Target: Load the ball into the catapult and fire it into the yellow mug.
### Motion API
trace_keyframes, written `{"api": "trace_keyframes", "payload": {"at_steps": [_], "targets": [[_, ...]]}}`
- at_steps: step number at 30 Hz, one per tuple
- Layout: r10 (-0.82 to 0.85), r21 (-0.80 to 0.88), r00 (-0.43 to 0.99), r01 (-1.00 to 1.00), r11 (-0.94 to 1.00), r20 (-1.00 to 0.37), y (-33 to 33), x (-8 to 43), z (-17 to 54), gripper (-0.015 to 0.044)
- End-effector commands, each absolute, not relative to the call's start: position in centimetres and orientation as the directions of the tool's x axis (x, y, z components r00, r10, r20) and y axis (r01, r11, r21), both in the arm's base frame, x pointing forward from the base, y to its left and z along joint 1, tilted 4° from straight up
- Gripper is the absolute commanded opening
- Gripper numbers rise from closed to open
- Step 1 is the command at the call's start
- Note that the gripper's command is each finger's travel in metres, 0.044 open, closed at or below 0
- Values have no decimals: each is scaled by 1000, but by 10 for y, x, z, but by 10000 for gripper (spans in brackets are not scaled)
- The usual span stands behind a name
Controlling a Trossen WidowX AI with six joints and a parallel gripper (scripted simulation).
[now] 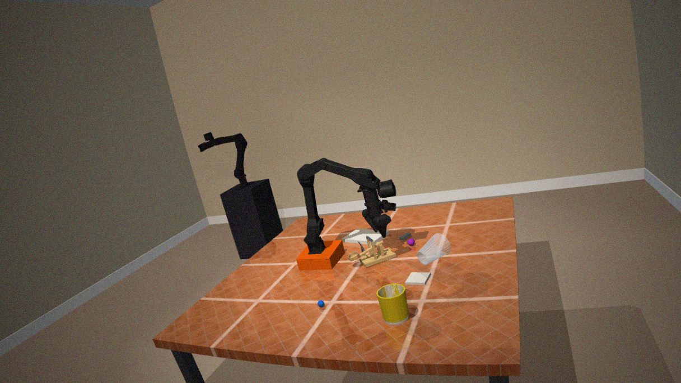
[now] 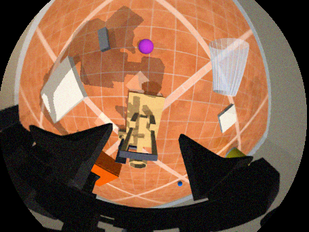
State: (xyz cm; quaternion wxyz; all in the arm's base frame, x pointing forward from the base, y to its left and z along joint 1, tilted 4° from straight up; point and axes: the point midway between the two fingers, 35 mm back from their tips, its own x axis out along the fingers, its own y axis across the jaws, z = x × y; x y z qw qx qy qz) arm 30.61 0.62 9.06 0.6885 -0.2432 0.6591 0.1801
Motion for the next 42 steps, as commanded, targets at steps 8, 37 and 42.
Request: {"api": "trace_keyframes", "payload": {"at_steps": [8,37,42], "targets": [[-69,-79,38,-577,813,-997,6,302,62,440],[-70,-79,38,-577,813,-997,4,303,15,440],[-74,-84,40,-572,816,-996,3,304,17,387]]}}
